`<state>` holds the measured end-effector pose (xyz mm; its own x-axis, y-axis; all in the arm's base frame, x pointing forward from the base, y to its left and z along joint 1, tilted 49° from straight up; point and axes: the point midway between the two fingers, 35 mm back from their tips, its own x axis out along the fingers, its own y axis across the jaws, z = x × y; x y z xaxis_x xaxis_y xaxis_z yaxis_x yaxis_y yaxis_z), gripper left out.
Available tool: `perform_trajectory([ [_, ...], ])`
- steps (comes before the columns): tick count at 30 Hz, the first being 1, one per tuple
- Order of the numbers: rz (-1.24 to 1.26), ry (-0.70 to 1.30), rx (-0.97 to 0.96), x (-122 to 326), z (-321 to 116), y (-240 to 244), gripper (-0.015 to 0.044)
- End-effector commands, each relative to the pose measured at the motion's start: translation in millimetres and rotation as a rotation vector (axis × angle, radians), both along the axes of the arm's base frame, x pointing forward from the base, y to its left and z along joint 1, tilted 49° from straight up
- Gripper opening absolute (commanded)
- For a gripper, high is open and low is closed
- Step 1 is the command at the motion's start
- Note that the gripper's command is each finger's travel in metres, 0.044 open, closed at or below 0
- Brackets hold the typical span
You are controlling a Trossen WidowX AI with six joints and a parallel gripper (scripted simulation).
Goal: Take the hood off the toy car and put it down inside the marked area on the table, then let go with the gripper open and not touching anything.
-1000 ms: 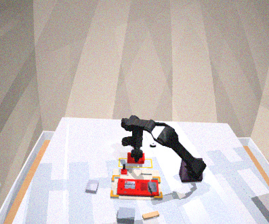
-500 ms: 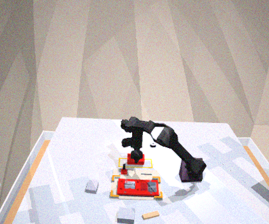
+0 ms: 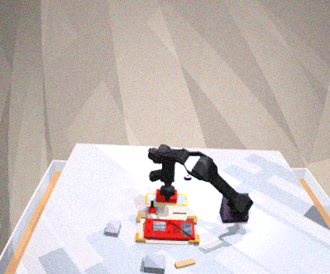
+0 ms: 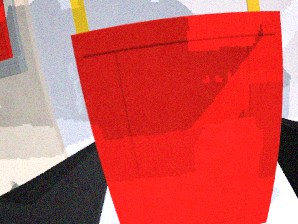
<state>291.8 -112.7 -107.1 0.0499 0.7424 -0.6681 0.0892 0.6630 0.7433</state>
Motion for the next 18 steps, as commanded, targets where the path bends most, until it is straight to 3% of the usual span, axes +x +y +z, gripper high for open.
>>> perform_trajectory([
  [1,-0.008,0.0,0.002,0.5,-1.3,0.7,0.0],
  [12,-0.008,0.0,0.002,0.7,-4.8,4.8,0.0],
  [18,0.0,0.0,0.0,0.3,-3.8,4.5,0.0157],
])
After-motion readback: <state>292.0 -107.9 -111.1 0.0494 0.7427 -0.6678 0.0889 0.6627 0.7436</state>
